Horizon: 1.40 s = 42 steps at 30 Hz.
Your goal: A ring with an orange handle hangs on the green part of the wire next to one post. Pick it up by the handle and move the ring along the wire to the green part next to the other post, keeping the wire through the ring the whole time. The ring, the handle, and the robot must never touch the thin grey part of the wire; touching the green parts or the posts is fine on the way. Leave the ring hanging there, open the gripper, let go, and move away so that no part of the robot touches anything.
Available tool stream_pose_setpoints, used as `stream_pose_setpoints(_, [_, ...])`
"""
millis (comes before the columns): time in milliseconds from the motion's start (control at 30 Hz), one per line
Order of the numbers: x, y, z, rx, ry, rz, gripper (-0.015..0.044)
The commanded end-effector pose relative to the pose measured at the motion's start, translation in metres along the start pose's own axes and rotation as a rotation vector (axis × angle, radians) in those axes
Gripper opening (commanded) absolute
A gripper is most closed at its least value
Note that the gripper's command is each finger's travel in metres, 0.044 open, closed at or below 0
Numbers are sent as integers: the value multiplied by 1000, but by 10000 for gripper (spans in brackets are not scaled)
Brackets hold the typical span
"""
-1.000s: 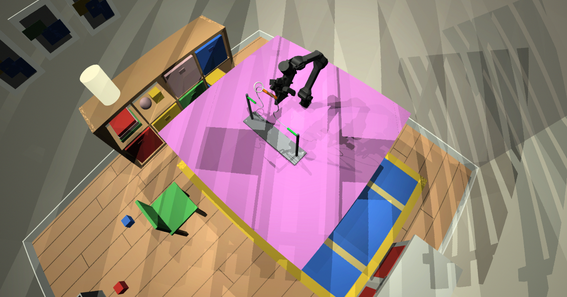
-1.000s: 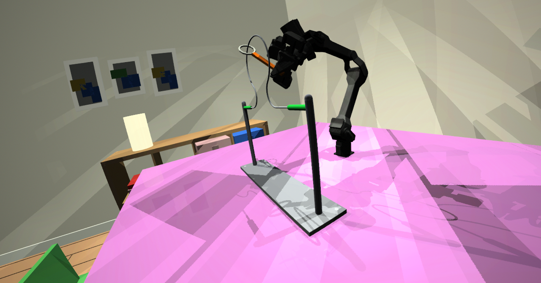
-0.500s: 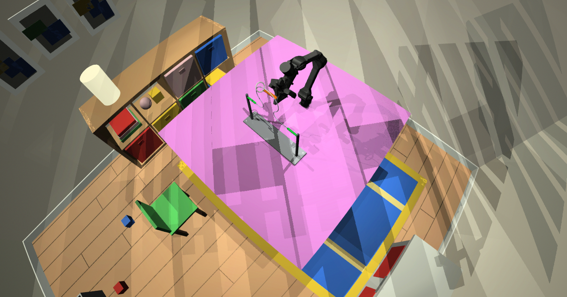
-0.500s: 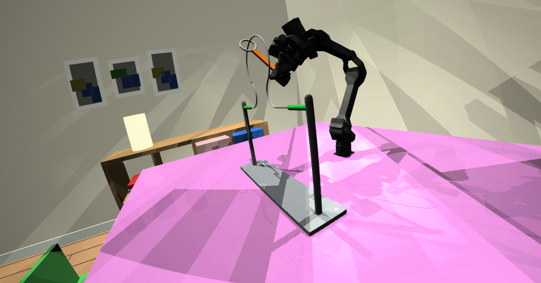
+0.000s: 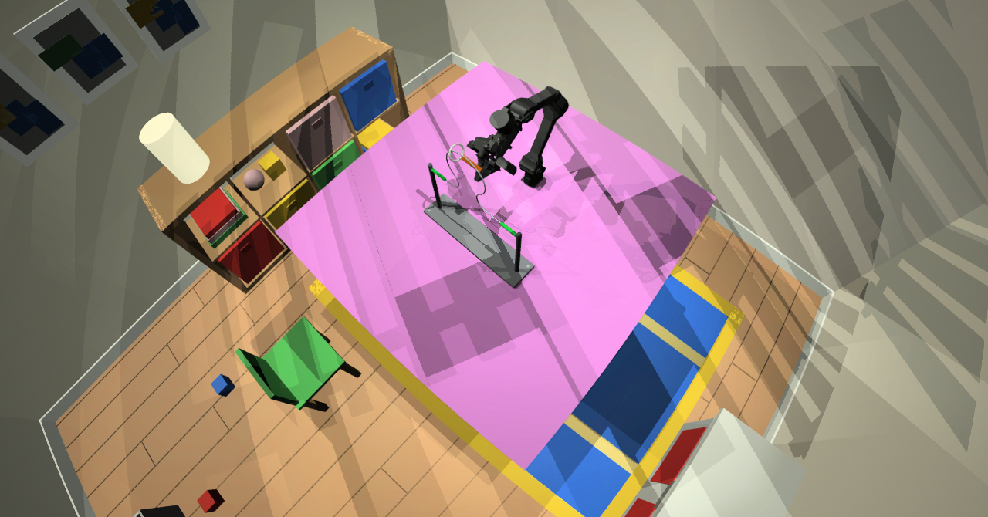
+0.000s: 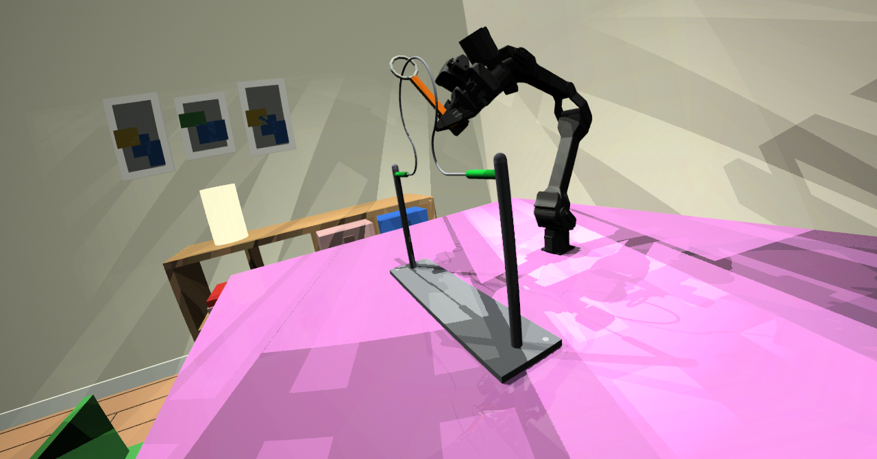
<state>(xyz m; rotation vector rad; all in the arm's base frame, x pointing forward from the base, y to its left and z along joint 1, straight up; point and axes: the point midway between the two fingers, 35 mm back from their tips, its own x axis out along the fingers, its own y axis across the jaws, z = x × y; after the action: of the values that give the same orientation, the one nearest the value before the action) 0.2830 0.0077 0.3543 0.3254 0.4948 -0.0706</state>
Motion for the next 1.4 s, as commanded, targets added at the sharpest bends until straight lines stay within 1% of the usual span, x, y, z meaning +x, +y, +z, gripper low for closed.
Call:
stream_pose_setpoints(0, [0, -2, 0, -46, -4, -26, -150])
stream_pose_setpoints(1367, [0, -20, 4, -494, -69, -273, -150])
